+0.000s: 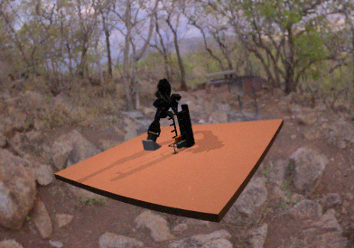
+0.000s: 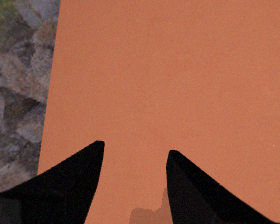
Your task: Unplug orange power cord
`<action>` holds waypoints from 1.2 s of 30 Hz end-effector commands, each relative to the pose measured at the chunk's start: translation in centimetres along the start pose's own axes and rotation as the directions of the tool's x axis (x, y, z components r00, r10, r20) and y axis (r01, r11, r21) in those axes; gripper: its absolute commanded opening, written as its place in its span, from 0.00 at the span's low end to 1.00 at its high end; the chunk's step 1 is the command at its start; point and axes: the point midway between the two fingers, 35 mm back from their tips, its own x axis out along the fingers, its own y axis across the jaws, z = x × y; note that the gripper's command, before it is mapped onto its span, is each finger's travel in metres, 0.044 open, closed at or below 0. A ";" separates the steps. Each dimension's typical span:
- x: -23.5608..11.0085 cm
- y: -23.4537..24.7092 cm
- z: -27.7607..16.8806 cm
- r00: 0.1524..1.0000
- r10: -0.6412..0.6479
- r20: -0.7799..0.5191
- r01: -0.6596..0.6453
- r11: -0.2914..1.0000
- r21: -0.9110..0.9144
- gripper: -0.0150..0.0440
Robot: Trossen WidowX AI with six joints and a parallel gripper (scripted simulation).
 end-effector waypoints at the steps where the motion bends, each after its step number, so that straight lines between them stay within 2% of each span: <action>1: 2.6 -6.6 -3.3 0.964 -0.252 -0.086 0.254 0.967 0.005 0.53; 7: 3.0 -14.9 -8.4 0.800 -0.557 -0.222 0.563 0.825 -0.041 0.53; 9: 2.7 -16.5 -9.5 0.749 -0.613 -0.251 0.621 0.782 -0.058 0.53; 36: 2.2 -16.4 -11.9 0.742 -0.620 -0.256 0.628 0.776 -0.060 0.53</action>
